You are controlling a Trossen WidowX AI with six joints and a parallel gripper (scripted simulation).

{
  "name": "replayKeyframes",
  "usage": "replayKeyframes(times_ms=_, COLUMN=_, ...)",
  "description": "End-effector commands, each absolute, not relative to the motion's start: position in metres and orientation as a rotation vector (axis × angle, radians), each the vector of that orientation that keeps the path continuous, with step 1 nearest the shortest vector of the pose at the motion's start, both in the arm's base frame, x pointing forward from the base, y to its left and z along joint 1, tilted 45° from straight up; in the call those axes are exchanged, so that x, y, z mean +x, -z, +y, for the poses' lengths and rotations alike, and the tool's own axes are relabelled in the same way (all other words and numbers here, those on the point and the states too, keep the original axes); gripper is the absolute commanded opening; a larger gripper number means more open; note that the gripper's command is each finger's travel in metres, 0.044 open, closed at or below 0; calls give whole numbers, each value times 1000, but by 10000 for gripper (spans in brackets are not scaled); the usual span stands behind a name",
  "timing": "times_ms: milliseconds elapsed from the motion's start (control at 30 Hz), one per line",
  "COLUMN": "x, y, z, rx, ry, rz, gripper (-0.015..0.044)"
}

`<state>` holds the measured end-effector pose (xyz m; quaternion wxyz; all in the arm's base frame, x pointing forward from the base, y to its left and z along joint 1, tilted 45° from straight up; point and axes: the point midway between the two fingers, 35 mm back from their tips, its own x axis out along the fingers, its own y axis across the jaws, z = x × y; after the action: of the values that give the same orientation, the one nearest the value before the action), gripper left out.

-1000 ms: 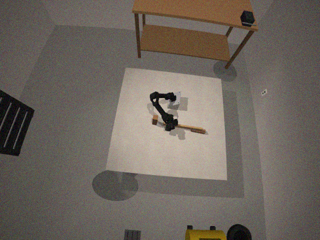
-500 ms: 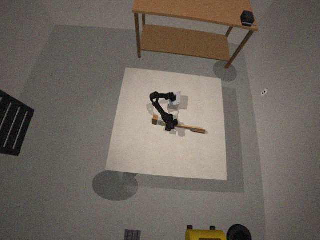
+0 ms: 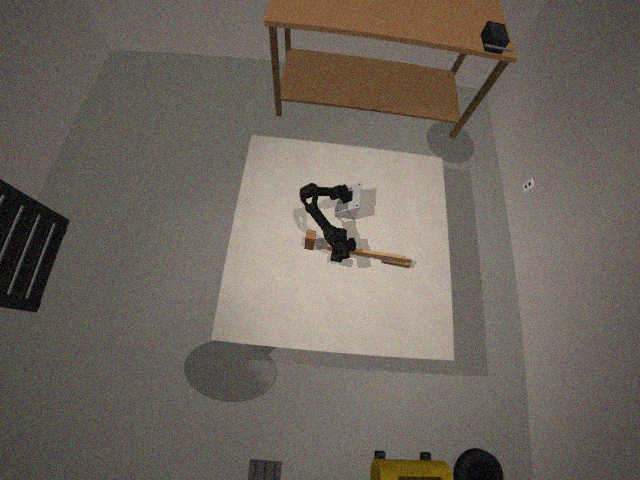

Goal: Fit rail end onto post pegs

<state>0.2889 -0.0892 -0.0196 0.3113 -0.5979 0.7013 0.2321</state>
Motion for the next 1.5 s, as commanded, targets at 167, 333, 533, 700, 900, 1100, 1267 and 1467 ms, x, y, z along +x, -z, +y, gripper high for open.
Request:
replayKeyframes(times_ms=167, x=291, y=15, z=-85, rx=-1584, ry=-614, rz=1847, gripper=0)
replayKeyframes(times_ms=333, x=292, y=13, z=-83, rx=-1584, ry=-614, rz=1847, gripper=0)
replayKeyframes(times_ms=533, x=293, y=11, z=-81, rx=-1584, ry=-614, rz=1847, gripper=0)
replayKeyframes(times_ms=700, x=294, y=9, z=-79, rx=-1584, ry=-614, rz=1847, gripper=0)
replayKeyframes(times_ms=900, x=294, y=7, z=-77, rx=-1584, ry=-614, rz=1847, gripper=0)
replayKeyframes(times_ms=1100, x=295, y=5, z=-75, rx=-1584, ry=-614, rz=1847, gripper=0)
replayKeyframes(times_ms=1267, x=295, y=3, z=-74, rx=-1584, ry=-615, rz=1847, gripper=0)
replayKeyframes(times_ms=1467, x=296, y=1, z=-72, rx=-1584, ry=-615, rz=1847, gripper=0)
